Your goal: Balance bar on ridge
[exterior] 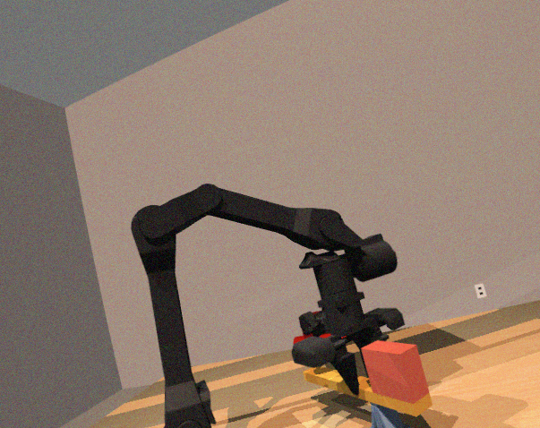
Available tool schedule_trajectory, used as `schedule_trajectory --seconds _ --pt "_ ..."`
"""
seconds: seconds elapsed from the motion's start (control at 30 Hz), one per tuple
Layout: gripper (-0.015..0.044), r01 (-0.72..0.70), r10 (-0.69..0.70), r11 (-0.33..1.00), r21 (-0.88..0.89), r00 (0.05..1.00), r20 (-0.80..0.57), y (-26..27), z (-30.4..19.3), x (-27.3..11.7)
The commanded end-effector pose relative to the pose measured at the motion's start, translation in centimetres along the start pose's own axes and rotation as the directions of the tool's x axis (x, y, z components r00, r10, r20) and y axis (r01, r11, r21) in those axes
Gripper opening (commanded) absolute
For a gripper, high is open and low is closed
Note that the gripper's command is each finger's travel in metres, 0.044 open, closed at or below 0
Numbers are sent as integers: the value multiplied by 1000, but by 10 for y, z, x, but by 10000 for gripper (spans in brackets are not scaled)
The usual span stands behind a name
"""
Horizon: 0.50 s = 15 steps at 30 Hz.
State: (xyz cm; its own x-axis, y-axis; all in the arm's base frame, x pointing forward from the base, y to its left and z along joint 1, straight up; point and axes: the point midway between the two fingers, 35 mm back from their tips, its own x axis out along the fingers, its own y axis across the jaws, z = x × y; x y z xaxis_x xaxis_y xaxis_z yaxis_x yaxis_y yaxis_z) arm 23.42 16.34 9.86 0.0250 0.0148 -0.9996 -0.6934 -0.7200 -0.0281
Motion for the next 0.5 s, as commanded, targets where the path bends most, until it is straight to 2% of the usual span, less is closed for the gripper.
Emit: schedule_trajectory --seconds 0.0,0.07,0.27,0.47 --pt "0 0 0 1000 0 1000 0 0 0 0" --pt "0 0 0 1000 0 1000 0 0 0 0" --pt "157 0 0 1000 0 1000 0 0 0 0" --pt "167 0 0 1000 0 1000 0 0 0 0"
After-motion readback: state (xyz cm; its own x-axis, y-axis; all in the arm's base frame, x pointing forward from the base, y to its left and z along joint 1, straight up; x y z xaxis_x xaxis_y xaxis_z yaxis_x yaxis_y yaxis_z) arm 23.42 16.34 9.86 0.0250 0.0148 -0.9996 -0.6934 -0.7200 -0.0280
